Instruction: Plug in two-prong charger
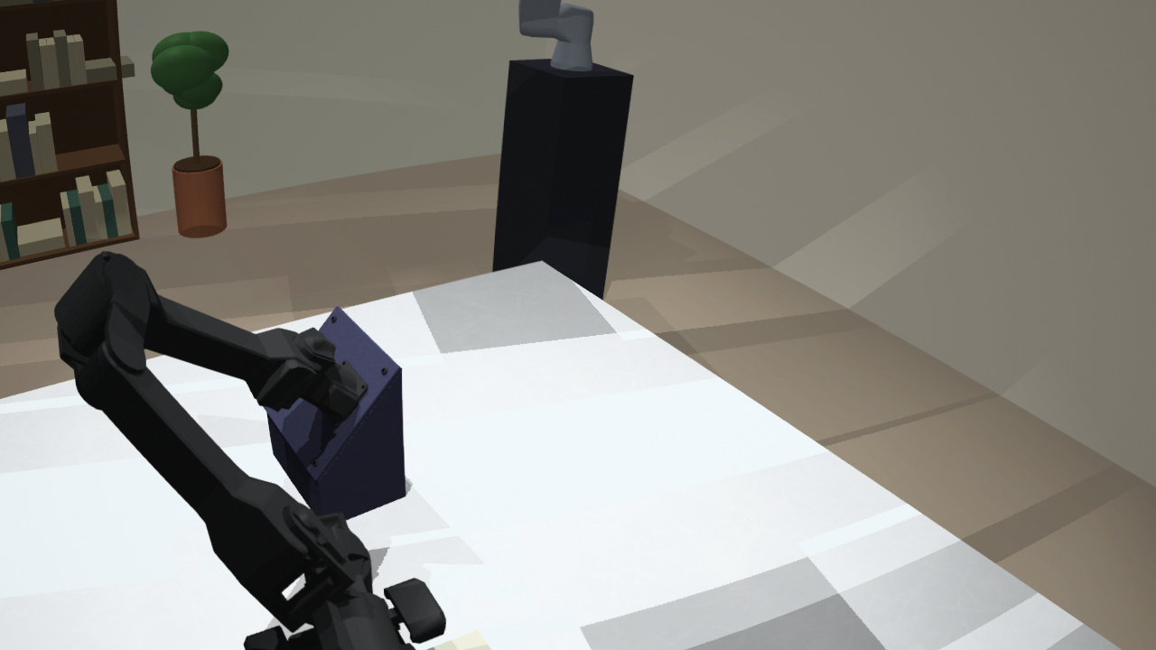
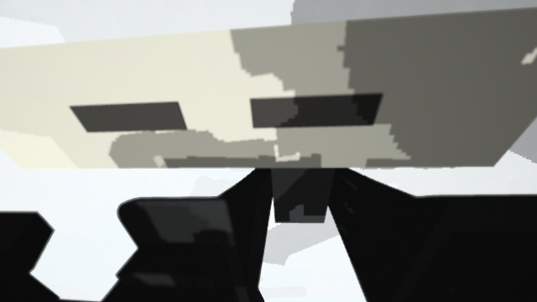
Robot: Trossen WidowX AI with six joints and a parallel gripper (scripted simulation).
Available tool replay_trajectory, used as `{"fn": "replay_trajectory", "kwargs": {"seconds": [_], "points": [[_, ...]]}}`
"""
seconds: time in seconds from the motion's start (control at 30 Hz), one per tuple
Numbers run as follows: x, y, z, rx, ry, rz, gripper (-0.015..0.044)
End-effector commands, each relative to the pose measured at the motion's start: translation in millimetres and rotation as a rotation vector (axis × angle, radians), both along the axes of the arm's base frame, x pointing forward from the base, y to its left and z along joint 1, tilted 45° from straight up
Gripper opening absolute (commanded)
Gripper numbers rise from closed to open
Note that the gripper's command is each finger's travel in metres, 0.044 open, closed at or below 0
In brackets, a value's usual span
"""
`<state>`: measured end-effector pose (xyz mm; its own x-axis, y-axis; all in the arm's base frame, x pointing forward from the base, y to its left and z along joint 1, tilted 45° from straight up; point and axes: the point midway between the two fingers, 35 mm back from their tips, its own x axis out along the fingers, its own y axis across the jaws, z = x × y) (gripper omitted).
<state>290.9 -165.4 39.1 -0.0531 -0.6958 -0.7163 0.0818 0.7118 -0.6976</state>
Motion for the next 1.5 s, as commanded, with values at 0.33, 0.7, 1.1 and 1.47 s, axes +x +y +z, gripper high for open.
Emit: {"fn": "replay_trajectory", "kwargs": {"seconds": [0.33, 0.7, 1.1, 1.47], "points": [[-0.1, 0.0, -0.3, 0.0, 0.0, 0.0, 0.0], [-0.1, 0.0, -0.3, 0.0, 0.0, 0.0, 0.0105], [-0.2, 0.0, -0.3, 0.0, 0.0, 0.001, 0.042], [-2.8, 0.1, -0.6, -0.001, -0.006, 0.002, 0.044]]}}
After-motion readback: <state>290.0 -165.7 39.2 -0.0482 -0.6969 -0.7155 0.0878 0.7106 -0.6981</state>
